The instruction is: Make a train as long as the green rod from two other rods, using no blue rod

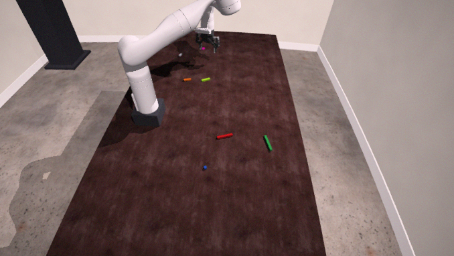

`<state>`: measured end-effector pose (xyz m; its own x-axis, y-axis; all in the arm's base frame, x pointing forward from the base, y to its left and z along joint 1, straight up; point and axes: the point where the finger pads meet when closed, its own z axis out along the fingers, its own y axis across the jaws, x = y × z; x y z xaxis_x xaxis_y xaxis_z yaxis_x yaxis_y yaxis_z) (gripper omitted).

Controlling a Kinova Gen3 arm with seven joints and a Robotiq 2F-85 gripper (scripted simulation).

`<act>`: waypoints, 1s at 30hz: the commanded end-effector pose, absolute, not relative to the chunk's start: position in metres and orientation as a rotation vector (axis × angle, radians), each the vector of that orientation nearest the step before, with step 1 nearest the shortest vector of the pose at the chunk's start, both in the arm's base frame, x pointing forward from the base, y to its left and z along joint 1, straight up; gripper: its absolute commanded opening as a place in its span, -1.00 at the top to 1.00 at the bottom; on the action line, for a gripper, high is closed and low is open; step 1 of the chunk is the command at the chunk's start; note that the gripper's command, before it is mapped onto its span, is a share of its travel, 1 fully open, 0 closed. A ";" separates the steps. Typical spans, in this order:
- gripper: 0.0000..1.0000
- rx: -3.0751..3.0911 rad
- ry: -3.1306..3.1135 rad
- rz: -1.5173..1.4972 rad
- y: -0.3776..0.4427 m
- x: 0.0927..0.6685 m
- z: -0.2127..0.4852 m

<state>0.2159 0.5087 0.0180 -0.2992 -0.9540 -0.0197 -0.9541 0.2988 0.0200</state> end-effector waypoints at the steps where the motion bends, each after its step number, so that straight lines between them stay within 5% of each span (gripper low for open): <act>1: -1.00 -1.900 2.498 0.043 0.522 0.194 0.018; 16: -1.00 -1.867 2.532 0.021 0.569 0.080 0.019; 30: -1.00 -1.854 2.542 0.010 0.579 0.033 0.020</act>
